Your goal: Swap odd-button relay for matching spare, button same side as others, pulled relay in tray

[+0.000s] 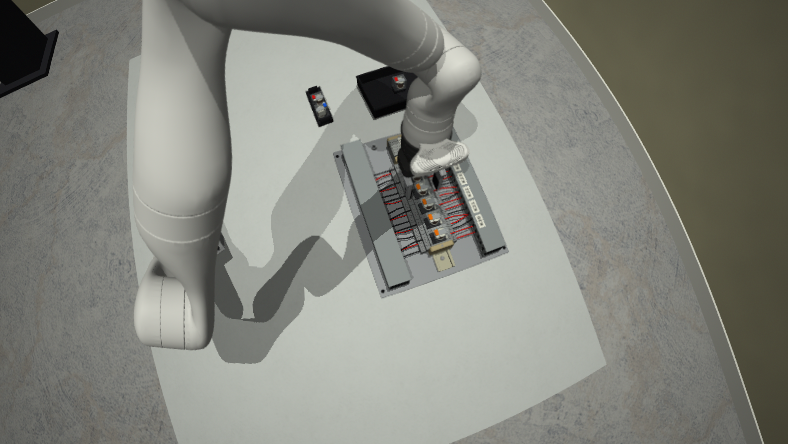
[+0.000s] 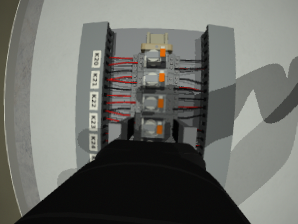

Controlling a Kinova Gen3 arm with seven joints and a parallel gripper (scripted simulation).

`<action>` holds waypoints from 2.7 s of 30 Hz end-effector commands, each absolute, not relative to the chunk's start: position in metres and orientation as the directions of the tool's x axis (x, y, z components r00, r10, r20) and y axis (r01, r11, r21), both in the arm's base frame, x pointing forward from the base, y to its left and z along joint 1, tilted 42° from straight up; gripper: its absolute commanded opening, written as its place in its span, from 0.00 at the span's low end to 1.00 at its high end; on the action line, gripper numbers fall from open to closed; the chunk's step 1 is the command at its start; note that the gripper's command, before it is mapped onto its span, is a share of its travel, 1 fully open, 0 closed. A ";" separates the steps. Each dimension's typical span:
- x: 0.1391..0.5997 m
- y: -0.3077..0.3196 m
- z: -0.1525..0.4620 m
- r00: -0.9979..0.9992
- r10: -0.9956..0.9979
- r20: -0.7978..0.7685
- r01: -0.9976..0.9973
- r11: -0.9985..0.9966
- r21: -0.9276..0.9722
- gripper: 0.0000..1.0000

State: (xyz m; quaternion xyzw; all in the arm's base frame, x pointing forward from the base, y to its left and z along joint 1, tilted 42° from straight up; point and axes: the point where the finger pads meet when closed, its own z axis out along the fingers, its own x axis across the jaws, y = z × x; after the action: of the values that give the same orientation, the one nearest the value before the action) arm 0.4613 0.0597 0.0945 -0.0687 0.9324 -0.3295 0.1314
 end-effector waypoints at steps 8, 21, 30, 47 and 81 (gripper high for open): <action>0.461 0.062 0.096 -0.955 -0.216 -0.201 -0.042 0.774 -0.632 1.00; 0.460 0.064 0.098 -0.955 -0.217 -0.201 -0.043 0.774 -0.631 1.00; 0.460 0.065 0.100 -0.955 -0.217 -0.201 -0.043 0.774 -0.631 1.00; 0.459 0.067 0.102 -0.955 -0.217 -0.201 -0.043 0.774 -0.631 1.00; 0.449 0.087 0.127 -0.955 -0.216 -0.201 -0.043 0.774 -0.631 1.00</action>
State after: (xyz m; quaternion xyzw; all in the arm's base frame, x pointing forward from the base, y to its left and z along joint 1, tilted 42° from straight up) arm 0.4493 0.0779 0.1227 -0.0645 0.9318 -0.3335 0.1278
